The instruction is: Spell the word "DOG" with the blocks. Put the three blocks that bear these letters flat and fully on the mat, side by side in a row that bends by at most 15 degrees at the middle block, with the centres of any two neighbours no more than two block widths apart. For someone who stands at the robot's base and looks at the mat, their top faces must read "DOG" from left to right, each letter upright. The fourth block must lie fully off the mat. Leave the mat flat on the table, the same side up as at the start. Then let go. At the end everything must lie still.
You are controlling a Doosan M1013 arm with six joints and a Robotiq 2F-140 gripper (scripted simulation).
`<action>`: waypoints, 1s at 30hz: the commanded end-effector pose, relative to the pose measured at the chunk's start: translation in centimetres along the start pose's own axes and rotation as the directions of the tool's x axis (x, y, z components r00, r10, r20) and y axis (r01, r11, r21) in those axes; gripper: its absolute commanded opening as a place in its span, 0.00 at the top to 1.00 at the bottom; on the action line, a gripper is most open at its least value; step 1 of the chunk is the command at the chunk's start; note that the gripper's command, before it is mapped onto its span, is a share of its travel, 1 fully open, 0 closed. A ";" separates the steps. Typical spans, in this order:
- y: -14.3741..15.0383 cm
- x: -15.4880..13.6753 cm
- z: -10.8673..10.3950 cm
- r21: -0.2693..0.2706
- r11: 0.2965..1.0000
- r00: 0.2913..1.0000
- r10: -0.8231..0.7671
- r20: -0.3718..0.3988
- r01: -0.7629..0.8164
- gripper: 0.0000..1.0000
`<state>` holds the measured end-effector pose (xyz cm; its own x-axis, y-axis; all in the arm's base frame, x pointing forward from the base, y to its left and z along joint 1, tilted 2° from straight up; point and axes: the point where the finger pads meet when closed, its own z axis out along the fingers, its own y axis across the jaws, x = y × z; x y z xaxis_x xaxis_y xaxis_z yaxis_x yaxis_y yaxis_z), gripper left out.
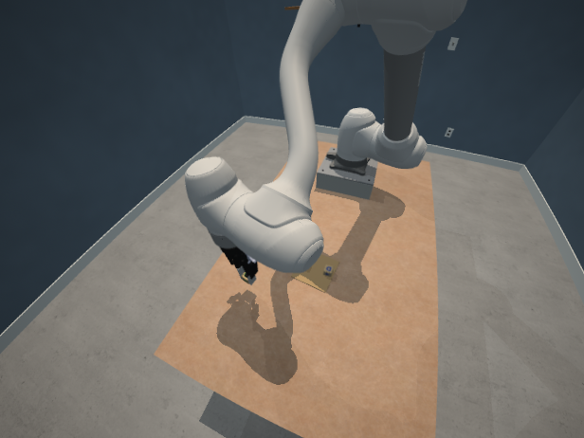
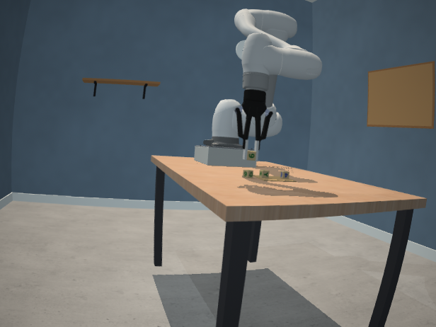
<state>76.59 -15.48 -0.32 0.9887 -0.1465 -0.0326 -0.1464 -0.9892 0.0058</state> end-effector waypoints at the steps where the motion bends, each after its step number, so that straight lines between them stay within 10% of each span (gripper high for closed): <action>1: 0.0 0.0 -1.4 0.000 1.000 1.000 0.000 0.000 0.000 0.84; 19: -0.7 -0.6 -1.8 0.000 0.999 0.999 0.054 0.000 -0.054 0.84; 30: -5.3 -4.9 -2.2 0.000 0.921 0.921 0.390 0.000 -0.390 0.84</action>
<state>73.71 -11.05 1.82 0.9053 -0.4234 -0.0347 -0.4234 -0.9059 0.0062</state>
